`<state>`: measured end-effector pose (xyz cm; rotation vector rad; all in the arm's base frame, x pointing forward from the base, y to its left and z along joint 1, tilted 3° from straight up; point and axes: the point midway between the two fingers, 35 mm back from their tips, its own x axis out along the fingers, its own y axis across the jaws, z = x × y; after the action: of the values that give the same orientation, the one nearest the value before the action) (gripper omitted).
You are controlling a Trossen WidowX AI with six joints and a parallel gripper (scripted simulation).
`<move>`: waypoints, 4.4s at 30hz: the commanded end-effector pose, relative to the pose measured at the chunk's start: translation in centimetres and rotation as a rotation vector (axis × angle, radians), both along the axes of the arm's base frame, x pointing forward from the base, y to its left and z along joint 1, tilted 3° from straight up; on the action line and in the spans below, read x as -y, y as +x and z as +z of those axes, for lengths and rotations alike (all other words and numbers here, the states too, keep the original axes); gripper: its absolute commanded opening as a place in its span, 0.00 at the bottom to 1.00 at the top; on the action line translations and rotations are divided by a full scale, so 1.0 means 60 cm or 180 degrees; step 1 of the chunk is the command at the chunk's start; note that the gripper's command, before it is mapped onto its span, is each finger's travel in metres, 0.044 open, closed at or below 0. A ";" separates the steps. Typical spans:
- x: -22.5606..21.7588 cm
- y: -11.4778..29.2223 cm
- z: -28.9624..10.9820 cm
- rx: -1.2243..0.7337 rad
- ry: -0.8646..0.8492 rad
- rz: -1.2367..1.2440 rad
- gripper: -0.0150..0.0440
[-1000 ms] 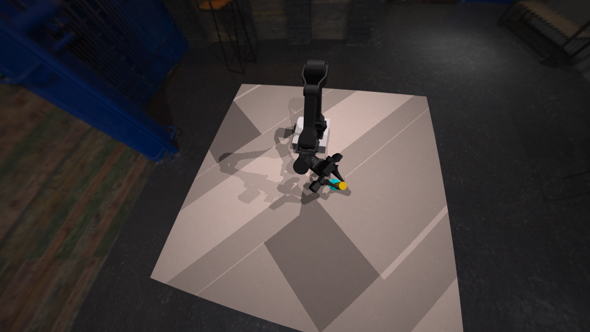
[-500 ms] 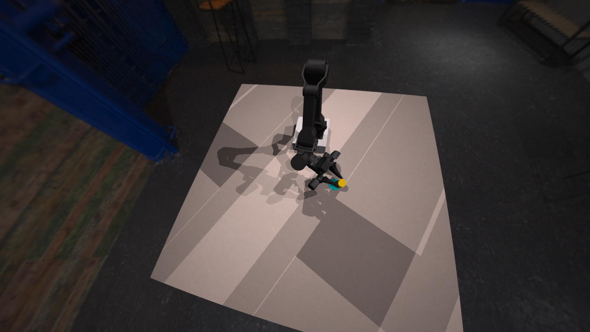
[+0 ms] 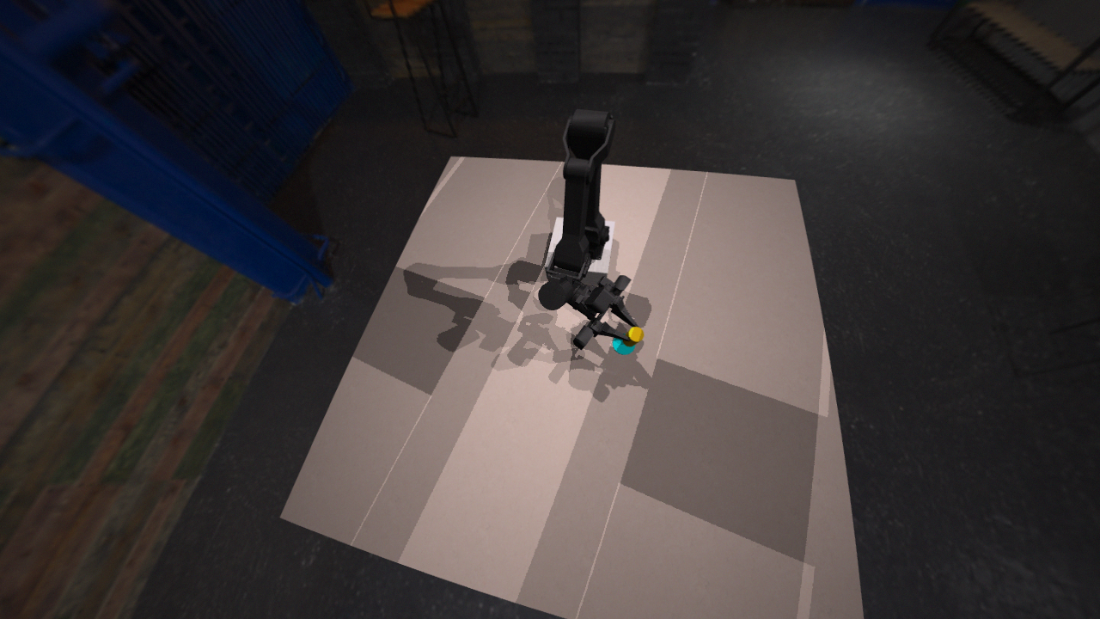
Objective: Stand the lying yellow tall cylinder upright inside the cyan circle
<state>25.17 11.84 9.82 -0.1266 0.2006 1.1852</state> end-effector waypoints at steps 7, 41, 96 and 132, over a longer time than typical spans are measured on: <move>0.005 -0.018 0.002 0.0107 0.0119 0.0058 0.43; 0.015 -0.048 0.011 0.0359 0.0283 0.0162 0.43; 0.020 -0.041 -0.135 0.0351 0.0284 0.0162 0.43; 0.023 -0.041 -0.169 0.0336 0.0279 0.0147 0.93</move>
<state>22.66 10.45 -0.36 -0.1125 0.0599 1.2254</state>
